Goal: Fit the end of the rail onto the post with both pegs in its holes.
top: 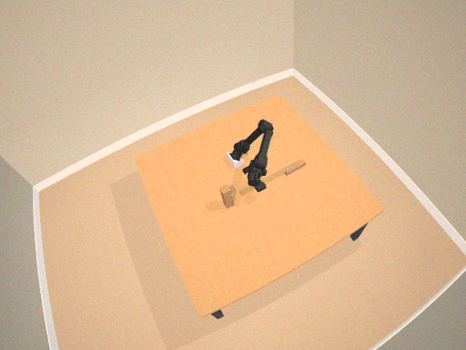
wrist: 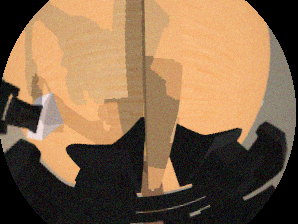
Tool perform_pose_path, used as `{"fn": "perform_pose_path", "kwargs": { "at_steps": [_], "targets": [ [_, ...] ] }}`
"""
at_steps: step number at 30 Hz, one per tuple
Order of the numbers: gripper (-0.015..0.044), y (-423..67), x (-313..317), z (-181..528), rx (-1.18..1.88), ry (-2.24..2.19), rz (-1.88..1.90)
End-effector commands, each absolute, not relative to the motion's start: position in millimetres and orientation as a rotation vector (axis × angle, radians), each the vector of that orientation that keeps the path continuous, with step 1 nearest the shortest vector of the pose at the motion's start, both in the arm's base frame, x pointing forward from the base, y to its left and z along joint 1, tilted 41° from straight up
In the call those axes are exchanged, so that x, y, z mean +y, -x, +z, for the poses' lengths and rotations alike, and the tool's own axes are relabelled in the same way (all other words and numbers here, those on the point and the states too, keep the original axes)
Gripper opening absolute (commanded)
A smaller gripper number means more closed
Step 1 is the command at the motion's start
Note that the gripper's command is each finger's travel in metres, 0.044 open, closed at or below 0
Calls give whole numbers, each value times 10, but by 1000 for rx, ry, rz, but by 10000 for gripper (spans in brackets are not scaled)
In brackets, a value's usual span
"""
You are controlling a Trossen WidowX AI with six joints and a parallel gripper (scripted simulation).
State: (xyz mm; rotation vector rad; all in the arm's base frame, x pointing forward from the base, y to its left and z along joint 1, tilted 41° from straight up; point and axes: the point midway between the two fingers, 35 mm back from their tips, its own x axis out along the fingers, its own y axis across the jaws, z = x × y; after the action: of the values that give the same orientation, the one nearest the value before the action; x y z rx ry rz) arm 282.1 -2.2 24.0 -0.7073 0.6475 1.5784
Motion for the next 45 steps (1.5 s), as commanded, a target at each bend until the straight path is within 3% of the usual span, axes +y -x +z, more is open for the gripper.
{"fn": "perform_pose_path", "kwargs": {
  "at_steps": [1,45],
  "targets": [
    [0,-2841,-64,247,644,712,1570],
    [0,-2859,-157,163,645,712,1570]
  ]
}}
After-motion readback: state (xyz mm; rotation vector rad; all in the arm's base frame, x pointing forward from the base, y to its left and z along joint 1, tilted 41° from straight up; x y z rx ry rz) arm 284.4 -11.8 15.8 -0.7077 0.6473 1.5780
